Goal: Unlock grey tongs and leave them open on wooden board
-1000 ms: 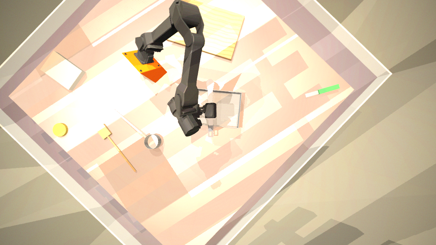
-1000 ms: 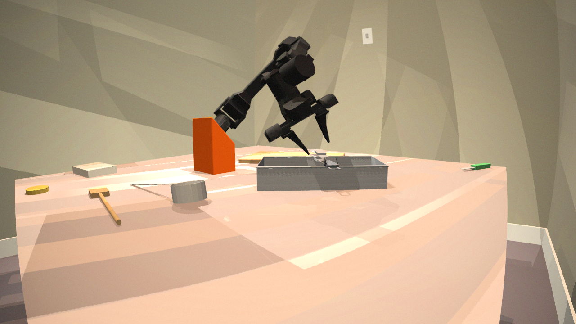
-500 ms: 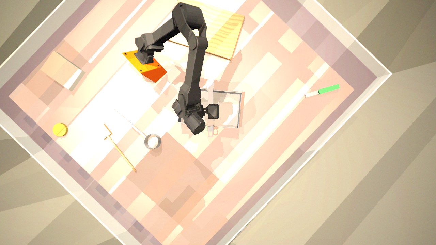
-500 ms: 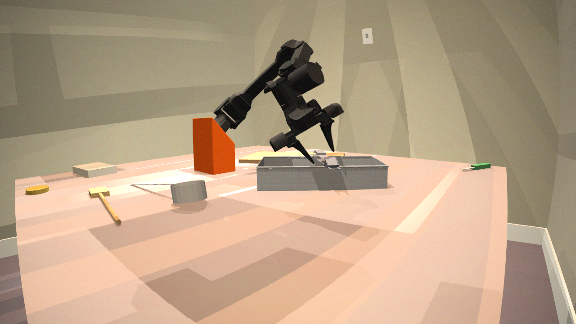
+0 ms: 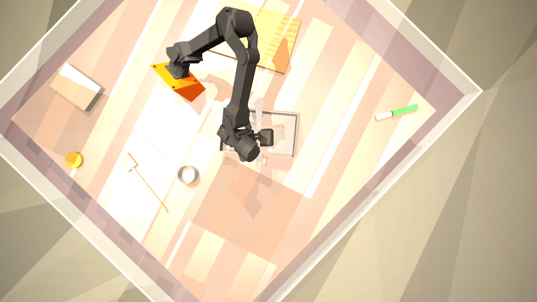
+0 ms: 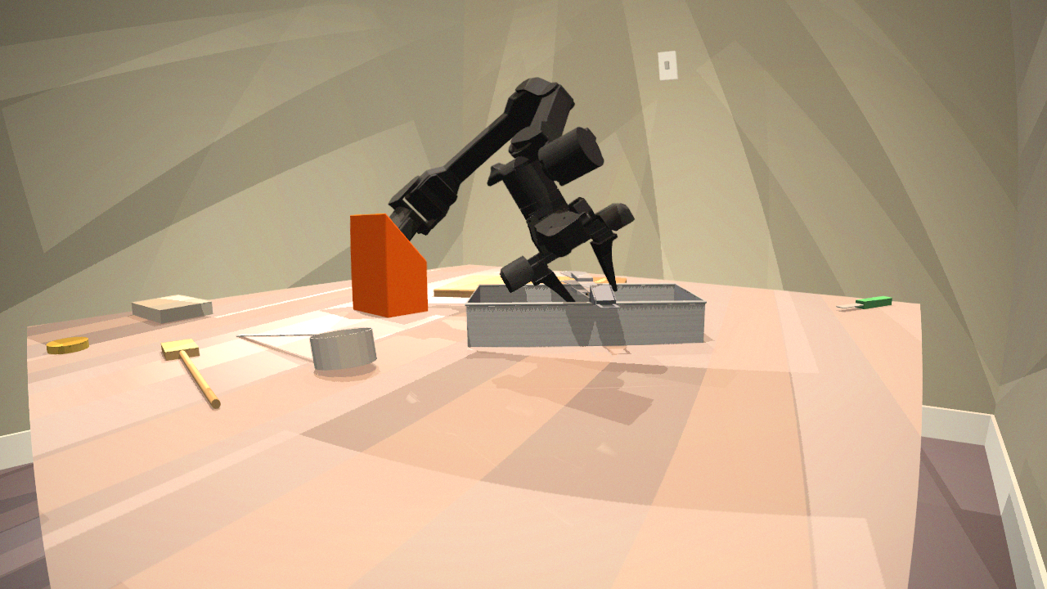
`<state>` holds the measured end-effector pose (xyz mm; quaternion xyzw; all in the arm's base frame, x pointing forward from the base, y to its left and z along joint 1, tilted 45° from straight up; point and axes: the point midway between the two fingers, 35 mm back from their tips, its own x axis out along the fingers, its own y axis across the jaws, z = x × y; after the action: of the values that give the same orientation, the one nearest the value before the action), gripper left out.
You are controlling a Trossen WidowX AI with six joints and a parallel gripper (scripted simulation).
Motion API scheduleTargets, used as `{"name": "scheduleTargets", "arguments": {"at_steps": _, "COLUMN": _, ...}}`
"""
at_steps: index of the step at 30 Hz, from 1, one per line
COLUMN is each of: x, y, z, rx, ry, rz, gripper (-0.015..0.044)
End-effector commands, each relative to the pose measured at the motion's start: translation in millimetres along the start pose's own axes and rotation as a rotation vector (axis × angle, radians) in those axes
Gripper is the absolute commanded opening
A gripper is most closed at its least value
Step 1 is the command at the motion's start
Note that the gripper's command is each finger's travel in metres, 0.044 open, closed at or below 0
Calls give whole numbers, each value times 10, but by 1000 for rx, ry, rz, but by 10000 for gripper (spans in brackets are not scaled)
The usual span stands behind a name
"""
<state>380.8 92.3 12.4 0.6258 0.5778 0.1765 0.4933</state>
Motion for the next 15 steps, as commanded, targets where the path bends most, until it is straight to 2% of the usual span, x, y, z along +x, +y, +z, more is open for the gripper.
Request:
{"name": "scheduleTargets", "arguments": {"at_steps": 1, "x": 71, "y": -17, "z": -13, "rx": 6, "ry": -2, "rz": -3, "gripper": 260}}
{"name": "scheduleTargets", "arguments": {"at_steps": 12, "x": 219, "y": 4, "z": -48, "rx": 8, "ry": 3, "rz": 8, "gripper": 260}}
{"name": "scheduleTargets", "arguments": {"at_steps": 15, "x": 185, "y": 22, "z": -40, "rx": 1, "ry": 6, "rz": 10, "gripper": 181}}
